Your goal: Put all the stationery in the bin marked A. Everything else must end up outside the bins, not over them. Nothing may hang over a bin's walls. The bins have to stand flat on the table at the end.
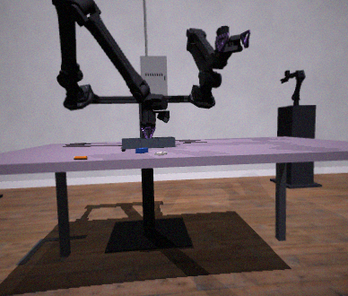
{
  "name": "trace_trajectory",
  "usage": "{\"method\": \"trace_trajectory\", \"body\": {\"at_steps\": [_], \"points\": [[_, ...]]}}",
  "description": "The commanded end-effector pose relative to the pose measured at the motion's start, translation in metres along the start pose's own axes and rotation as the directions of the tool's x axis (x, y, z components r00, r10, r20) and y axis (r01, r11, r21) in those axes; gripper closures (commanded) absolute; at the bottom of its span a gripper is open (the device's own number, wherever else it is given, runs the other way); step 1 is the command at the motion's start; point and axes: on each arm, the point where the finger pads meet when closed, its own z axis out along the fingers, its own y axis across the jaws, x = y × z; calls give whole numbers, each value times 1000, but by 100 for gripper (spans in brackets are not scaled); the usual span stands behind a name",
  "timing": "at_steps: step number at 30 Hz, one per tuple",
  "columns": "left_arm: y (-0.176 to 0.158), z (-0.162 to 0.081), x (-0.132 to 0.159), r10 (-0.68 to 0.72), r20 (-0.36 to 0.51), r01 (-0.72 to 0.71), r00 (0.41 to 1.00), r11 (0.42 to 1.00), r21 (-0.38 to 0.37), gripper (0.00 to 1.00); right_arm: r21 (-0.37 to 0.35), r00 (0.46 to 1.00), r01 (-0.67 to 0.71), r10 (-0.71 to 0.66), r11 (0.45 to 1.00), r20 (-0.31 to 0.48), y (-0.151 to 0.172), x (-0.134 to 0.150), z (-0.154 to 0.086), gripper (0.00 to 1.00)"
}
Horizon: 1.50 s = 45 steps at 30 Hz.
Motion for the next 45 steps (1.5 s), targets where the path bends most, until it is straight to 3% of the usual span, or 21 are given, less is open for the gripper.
{"method": "trace_trajectory", "body": {"at_steps": [1,15,16,41,45], "points": [[4,3,-10,7,33,-7,999,1000,-9,0,9,1000,-5,5,1000,15,-4,-6,-4,71],[4,3,-10,7,33,-7,999,1000,-9,0,9,1000,-5,5,1000,15,-3,-6,-4,71],[4,3,-10,7,33,-7,999,1000,-9,0,21,999,-12,11,1000,37,-4,-11,-15,71],[4,3,-10,7,33,-7,999,1000,-9,0,15,1000,-3,2,1000,25,-2,-8,-43,71],[4,3,-10,7,33,-7,999,1000,-9,0,17,1000,-6,5,1000,28,-3,-10,-57,71]]}}
